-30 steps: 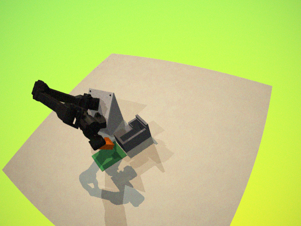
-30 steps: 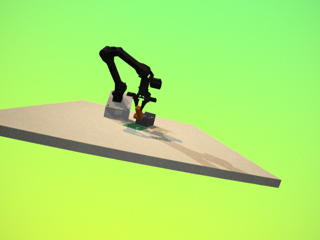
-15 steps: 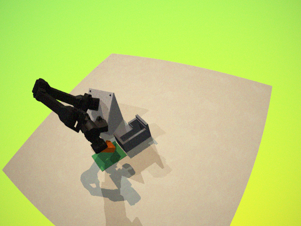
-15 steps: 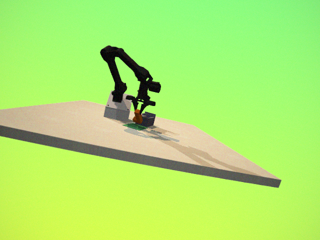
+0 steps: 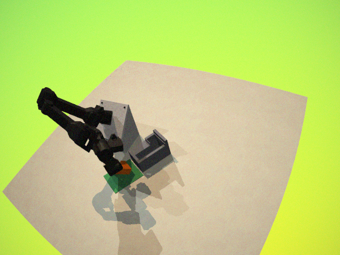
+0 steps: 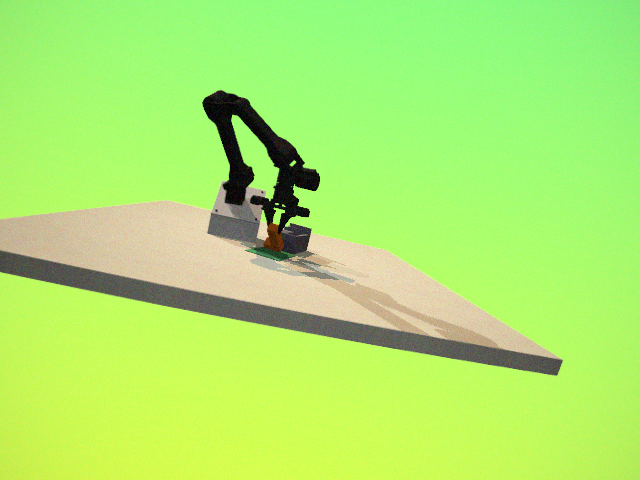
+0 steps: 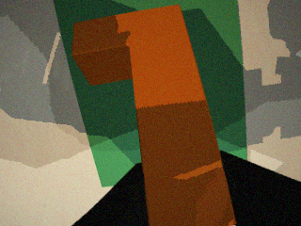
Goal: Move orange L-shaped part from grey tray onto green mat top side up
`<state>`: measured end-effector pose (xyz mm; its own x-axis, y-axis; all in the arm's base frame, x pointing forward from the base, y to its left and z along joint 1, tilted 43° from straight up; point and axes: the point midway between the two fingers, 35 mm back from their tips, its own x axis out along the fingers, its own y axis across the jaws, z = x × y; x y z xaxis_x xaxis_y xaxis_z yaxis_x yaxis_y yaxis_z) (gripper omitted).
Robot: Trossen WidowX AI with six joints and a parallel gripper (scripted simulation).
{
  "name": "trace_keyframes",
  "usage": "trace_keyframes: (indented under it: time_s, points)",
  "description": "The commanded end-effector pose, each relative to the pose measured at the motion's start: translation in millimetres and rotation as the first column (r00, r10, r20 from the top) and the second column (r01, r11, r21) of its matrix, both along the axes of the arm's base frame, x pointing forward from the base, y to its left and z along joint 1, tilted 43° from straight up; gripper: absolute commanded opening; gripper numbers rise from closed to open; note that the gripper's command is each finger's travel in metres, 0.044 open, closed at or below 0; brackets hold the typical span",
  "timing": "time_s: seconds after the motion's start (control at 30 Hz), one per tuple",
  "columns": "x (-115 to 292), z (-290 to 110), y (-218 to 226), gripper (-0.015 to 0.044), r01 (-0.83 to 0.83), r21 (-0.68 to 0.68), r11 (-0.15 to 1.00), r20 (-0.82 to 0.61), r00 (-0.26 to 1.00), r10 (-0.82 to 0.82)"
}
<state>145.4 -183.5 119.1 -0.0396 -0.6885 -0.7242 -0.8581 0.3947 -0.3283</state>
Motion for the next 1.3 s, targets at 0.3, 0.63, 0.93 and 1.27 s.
trace_keyframes:
  time_s: [0.3,0.63,0.93,1.27]
  points:
    - [-0.7,-2.8,0.5,0.0000,-0.004,0.007,1.000,-0.005,1.000,0.004]
    - [-0.9,-1.4,0.0,0.0131,0.001,0.002,1.000,-0.003,1.000,-0.001]
    - [4.8,14.7,18.6,0.0367,0.001,0.017,1.000,-0.001,1.000,-0.001]
    - [3.4,62.3,62.4,0.0400,-0.004,0.013,1.000,-0.006,1.000,0.005]
